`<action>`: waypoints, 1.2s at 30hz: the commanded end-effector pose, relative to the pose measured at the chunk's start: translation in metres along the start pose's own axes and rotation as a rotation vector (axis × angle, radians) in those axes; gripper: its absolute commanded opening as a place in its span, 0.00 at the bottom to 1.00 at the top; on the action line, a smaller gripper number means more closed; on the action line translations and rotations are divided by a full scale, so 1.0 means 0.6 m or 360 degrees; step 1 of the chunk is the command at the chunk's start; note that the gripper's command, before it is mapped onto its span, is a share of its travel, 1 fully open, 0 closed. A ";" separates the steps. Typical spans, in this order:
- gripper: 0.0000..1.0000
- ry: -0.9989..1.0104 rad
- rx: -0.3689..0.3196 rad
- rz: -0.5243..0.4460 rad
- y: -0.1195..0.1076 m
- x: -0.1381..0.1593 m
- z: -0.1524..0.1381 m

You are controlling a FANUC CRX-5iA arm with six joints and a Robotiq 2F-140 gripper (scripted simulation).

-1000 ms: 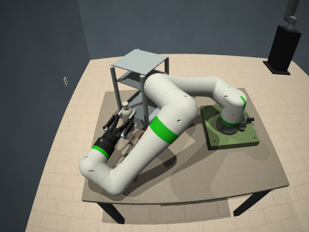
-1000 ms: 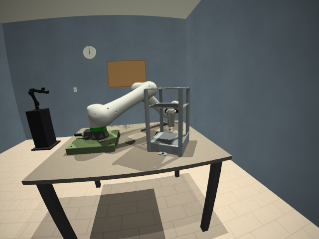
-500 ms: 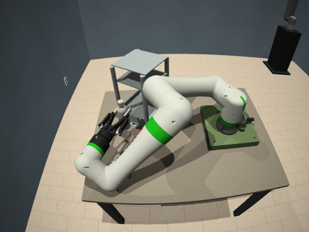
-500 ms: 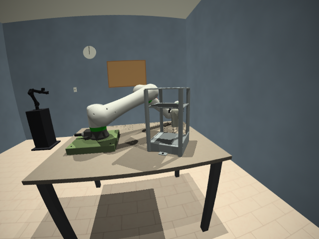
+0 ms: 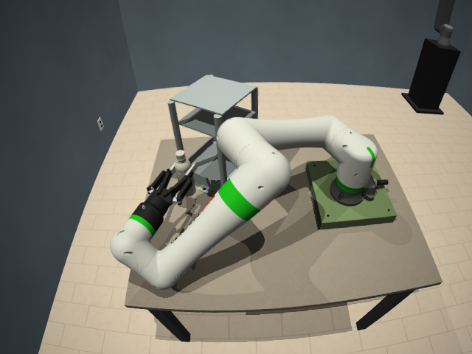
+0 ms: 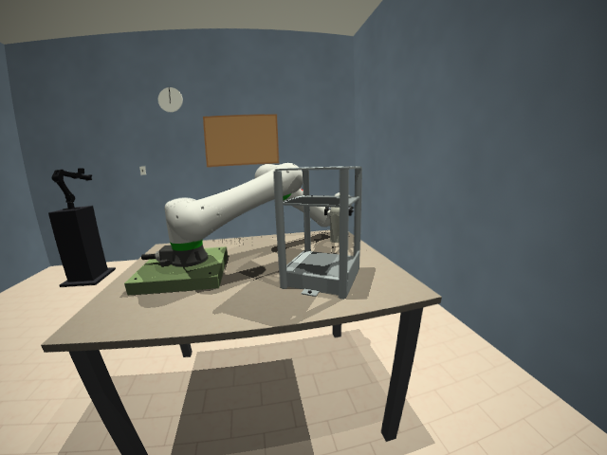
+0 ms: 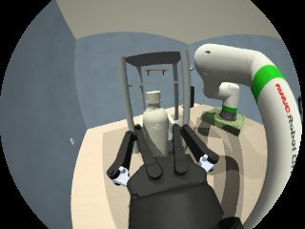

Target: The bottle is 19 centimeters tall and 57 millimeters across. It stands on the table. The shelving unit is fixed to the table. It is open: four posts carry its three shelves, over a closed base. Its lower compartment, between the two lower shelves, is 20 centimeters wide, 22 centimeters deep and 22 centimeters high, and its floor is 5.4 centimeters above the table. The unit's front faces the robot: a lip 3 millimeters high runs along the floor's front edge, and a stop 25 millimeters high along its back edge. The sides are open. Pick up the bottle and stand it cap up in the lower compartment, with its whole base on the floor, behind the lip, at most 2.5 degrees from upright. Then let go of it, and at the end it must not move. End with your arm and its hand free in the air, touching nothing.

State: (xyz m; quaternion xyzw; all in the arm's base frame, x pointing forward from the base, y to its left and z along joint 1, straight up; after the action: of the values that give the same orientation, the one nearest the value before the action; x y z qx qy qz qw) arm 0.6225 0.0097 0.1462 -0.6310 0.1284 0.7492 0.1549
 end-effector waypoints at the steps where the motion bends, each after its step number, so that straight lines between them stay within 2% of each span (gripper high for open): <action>1: 0.00 0.0001 0.0000 0.0000 0.000 -0.001 -0.002; 36: 0.00 0.0001 0.0000 0.0000 0.009 -0.001 -0.005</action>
State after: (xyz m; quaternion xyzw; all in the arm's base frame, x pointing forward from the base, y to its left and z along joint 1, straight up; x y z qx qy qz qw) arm 0.6236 0.0045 0.1461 -0.6309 0.1285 0.7493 0.1550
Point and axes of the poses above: the point where the finger pads meet when closed, its own y axis out along the fingers, its own z axis across the jaws, x = y × z, the point moved 2 cm from there along -y, back along the fingers, and after that the axes turned 10 degrees about -y, right-handed, at the moved point
